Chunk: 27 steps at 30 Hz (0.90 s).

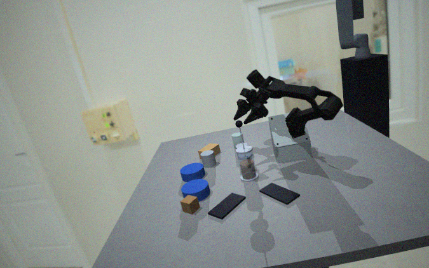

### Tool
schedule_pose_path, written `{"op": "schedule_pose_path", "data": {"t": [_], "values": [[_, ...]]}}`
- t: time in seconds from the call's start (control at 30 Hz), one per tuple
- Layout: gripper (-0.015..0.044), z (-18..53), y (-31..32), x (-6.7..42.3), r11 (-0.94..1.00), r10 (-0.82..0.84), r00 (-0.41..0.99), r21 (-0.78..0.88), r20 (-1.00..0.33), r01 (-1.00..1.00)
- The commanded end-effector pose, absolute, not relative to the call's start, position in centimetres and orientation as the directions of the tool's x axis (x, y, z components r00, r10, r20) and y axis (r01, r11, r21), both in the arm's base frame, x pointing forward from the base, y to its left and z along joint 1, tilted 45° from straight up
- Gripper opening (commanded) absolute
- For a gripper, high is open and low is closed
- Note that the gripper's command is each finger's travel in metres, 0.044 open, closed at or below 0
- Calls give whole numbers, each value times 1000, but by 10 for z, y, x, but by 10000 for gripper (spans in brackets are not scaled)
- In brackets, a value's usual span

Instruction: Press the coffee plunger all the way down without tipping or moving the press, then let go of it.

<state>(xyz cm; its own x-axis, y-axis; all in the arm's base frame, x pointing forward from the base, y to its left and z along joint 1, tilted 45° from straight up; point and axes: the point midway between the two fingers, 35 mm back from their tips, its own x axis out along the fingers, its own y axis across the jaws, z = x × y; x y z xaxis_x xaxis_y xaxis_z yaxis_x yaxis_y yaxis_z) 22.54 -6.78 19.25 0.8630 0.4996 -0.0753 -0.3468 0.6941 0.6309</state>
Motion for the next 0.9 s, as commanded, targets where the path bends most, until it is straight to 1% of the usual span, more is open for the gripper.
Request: {"op": "schedule_pose_path", "data": {"t": [0.0,0.53,0.87], "values": [[440,192,-59,235,693,498,864,632,-72,-347],[440,192,-59,235,693,498,864,632,-72,-347],[177,192,-59,235,693,498,864,632,-72,-347]]}}
